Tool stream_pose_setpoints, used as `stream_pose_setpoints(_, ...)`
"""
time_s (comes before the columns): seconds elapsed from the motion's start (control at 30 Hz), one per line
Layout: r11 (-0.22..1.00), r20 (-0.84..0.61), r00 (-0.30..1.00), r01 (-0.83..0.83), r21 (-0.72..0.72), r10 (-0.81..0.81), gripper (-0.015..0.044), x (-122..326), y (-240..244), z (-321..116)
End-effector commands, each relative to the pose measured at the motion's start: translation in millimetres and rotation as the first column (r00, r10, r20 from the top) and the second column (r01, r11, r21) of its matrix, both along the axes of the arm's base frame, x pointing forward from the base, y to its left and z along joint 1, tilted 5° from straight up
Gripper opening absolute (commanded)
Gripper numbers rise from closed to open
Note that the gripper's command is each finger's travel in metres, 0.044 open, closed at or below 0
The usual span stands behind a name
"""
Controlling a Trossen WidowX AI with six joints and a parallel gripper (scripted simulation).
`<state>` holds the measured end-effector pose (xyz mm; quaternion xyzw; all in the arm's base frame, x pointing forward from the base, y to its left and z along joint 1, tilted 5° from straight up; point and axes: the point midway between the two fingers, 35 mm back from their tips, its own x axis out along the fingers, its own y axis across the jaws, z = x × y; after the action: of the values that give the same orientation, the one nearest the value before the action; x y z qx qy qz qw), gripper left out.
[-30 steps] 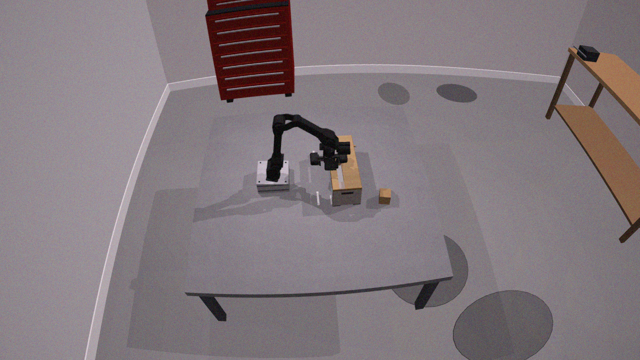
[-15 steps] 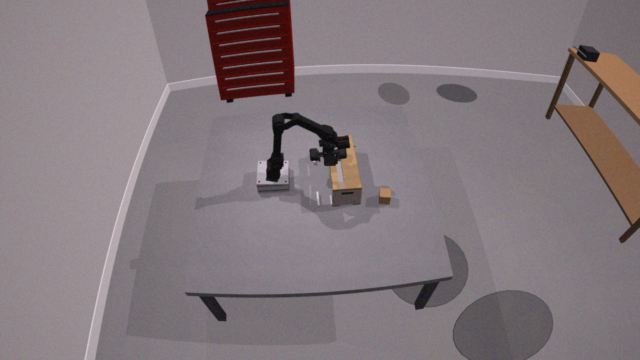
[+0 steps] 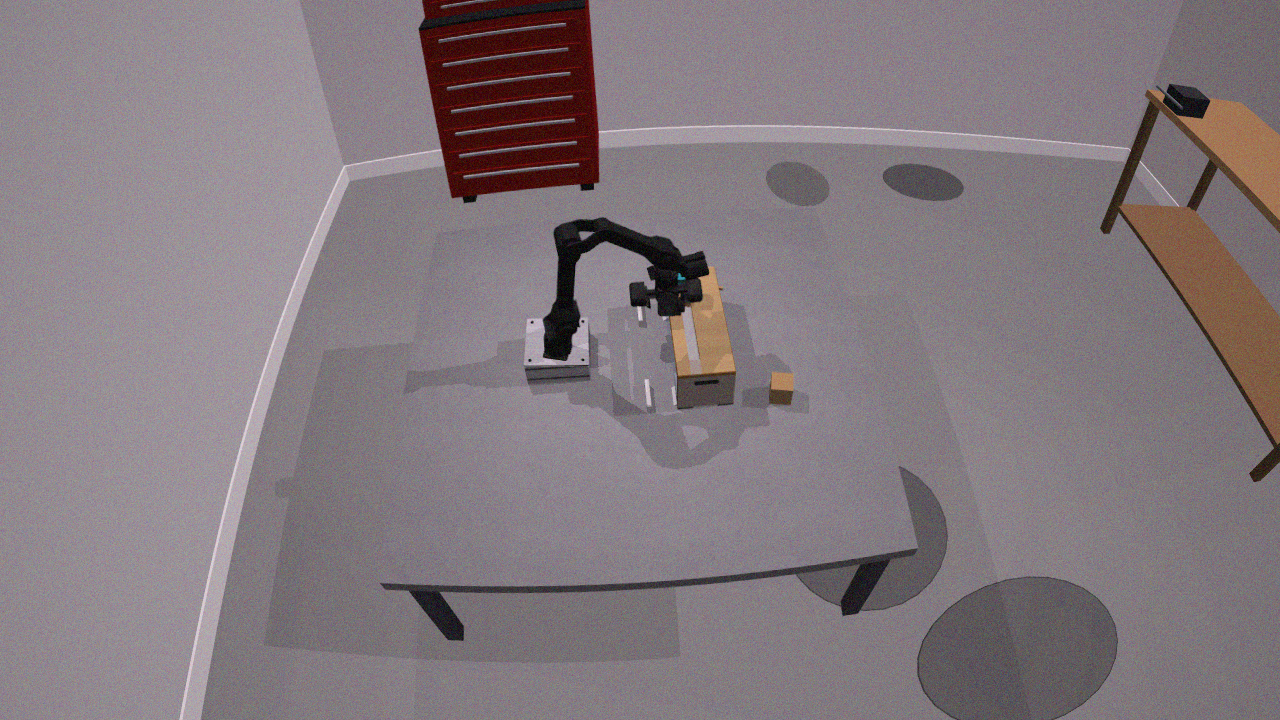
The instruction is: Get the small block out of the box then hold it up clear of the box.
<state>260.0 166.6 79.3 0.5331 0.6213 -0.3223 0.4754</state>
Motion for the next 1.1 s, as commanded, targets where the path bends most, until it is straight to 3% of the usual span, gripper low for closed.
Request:
stream_pose_setpoints(0.0, 1.0, 0.004, 1.0, 0.001, -0.003, -0.001, 0.04, -1, 9, 0)
stream_pose_setpoints(0.4, 1.0, 0.003, 1.0, 0.001, 0.0, -0.001, 0.04, -7, 33, 3)
stream_pose_setpoints(0.63, 1.0, -0.003, 1.0, -0.004, 0.002, 0.004, 0.04, -14, 29, 62)
stream_pose_setpoints(0.77, 1.0, 0.006, 1.0, -0.004, 0.007, 0.004, 0.04, -13, 30, 60)
stream_pose_setpoints(0.83, 0.999, 0.051, 0.999, -0.012, 0.047, 0.009, 0.0348, -9, 36, 69)
stream_pose_setpoints(0.93, 0.982, 0.183, 0.968, -0.181, 0.047, 0.17, 0.0285, -8, 44, 79)
stream_pose_setpoints(1.07, 0.902, 0.289, 0.857, -0.429, -0.059, 0.426, 0.0285, -12, 47, 77)
